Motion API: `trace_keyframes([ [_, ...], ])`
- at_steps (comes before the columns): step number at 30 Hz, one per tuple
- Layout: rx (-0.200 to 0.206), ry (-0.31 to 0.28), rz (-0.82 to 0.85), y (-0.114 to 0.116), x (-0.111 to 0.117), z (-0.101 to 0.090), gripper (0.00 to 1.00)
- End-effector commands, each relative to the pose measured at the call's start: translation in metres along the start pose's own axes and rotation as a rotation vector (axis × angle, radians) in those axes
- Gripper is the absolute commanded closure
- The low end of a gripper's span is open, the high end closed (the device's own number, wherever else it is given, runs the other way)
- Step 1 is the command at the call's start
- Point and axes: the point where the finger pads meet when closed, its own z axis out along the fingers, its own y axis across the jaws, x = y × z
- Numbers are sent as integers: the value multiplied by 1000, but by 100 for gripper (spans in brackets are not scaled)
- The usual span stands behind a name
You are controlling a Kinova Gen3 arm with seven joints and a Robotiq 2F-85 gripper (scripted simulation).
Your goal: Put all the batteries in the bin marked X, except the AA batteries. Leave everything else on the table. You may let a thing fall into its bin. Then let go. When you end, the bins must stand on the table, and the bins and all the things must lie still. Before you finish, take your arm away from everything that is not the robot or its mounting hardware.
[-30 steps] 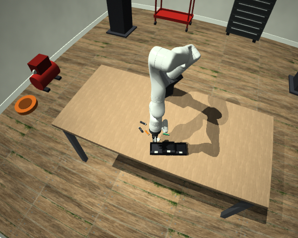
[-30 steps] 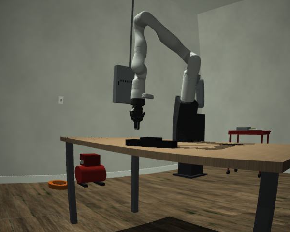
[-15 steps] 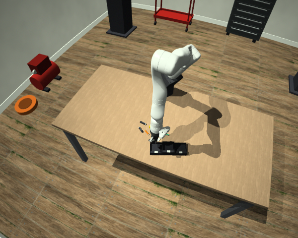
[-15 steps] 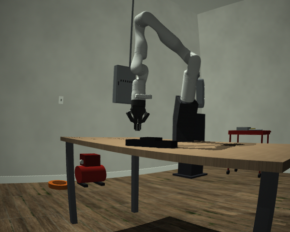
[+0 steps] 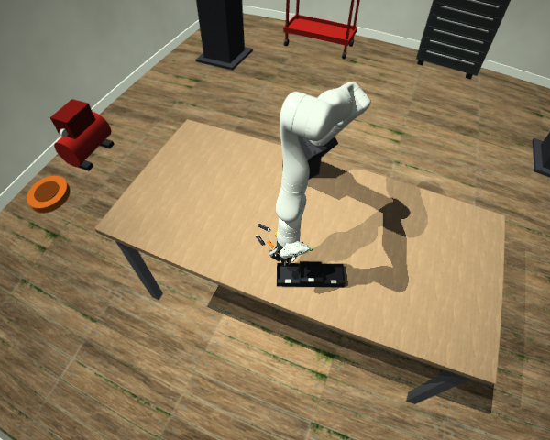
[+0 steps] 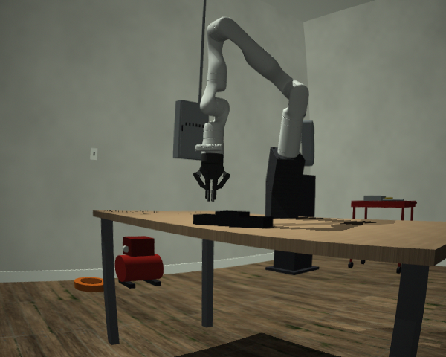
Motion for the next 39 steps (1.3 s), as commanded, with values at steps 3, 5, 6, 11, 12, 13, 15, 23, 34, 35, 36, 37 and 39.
trace_keyframes([
  [3,15,-17,252,-3,0,-1,91],
  [5,15,-17,282,-3,0,-1,91],
  [6,15,-17,282,-3,0,-1,91],
  [11,15,-18,282,-3,0,-1,91],
  [12,15,-18,282,-3,0,-1,91],
  [13,15,-18,282,-3,0,-1,91],
  [15,15,-17,282,-3,0,-1,91],
  [23,15,-17,282,-3,0,-1,91],
  [34,15,-18,282,-3,0,-1,91],
  [35,15,-18,282,-3,0,-1,91],
  [36,15,-18,282,-3,0,-1,91],
  [37,15,-18,282,-3,0,-1,91],
  [39,15,-18,282,-3,0,-1,91],
])
